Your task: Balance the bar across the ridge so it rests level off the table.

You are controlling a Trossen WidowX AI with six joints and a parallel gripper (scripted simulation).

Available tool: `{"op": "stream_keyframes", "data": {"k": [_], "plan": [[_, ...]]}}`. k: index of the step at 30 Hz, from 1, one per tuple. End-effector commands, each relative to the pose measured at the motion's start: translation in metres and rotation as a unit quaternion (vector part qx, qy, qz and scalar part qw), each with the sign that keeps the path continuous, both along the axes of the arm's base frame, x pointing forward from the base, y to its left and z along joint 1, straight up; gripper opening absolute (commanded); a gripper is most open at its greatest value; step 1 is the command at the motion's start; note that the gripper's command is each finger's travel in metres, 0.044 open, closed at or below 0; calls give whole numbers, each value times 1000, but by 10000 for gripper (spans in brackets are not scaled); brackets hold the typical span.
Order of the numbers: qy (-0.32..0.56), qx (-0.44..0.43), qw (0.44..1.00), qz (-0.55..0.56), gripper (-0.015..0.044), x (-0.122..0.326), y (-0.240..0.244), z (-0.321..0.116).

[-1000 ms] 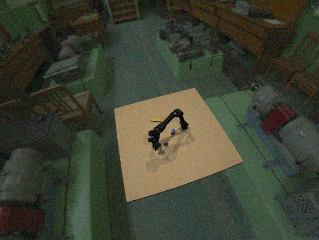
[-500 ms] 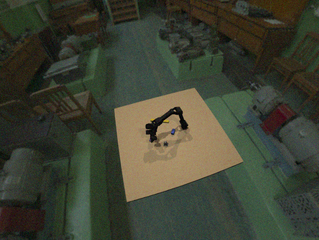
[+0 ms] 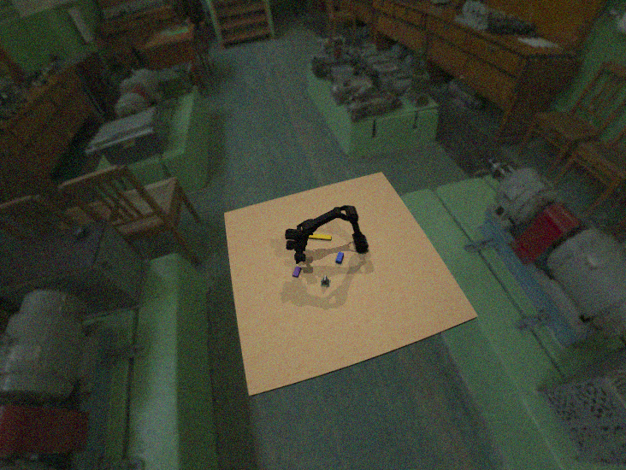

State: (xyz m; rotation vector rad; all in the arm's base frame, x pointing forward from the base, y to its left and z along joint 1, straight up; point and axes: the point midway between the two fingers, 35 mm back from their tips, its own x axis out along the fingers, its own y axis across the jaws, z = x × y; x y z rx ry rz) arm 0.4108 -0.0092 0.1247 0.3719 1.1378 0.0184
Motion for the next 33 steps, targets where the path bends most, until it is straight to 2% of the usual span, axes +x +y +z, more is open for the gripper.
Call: {"op": "stream_keyframes", "data": {"k": [1, 18, 33], "plan": [[22, -21, 999, -15, 315, -14, -27, -4], [119, -74, 988, -71, 315, -85, -120, -9], [214, -87, 967, -104, 315, -164, -173, -6]]}}
